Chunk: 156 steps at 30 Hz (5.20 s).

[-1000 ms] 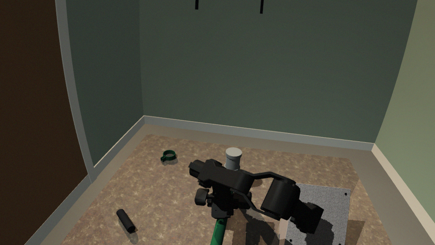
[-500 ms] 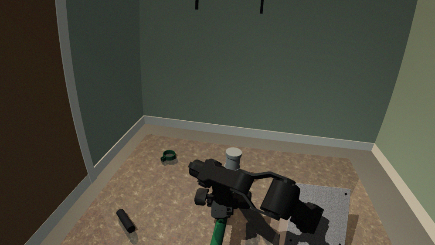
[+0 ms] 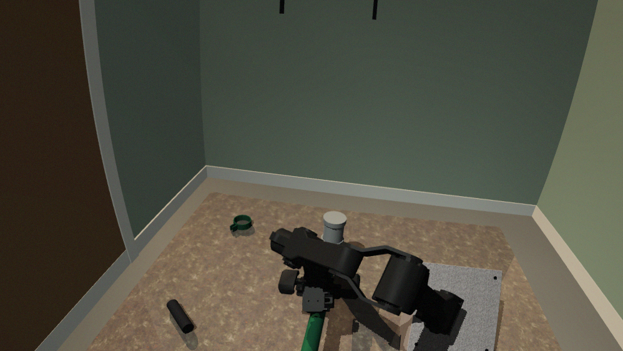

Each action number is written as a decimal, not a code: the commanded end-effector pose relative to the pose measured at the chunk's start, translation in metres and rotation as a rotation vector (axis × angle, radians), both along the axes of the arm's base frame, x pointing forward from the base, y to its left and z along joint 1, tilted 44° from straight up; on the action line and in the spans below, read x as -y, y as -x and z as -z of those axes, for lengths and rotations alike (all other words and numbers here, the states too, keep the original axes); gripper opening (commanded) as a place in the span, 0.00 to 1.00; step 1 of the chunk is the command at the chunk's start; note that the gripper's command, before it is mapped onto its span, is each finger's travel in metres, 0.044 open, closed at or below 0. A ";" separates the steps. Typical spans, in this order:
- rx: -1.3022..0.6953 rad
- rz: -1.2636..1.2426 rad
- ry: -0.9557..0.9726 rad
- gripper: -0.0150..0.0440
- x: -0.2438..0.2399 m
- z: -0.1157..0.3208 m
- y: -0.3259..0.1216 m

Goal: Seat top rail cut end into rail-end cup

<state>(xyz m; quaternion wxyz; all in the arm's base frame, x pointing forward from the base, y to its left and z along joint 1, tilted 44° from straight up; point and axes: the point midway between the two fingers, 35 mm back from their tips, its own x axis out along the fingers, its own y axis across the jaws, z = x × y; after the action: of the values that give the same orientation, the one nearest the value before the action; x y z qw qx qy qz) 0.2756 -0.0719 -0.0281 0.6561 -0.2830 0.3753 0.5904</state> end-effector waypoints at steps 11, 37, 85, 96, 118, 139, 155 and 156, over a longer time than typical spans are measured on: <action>0.007 0.007 0.015 0.25 0.010 0.000 -0.001; -0.002 -0.003 -0.003 0.25 0.004 0.002 0.000; -0.002 -0.003 -0.002 0.25 0.019 0.003 -0.002; -0.002 -0.003 -0.002 0.25 0.022 0.005 -0.002; -0.002 -0.003 -0.001 0.25 0.028 0.009 -0.002; -0.002 -0.003 -0.001 0.25 0.033 0.014 -0.001; -0.002 -0.003 -0.001 0.25 0.036 0.017 -0.001; -0.002 -0.003 -0.001 0.25 0.036 0.018 -0.001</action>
<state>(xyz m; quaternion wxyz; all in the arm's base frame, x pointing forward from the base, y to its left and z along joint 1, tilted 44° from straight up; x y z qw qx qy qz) 0.2744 -0.0984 -0.0457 0.6504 -0.2788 0.3692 0.6025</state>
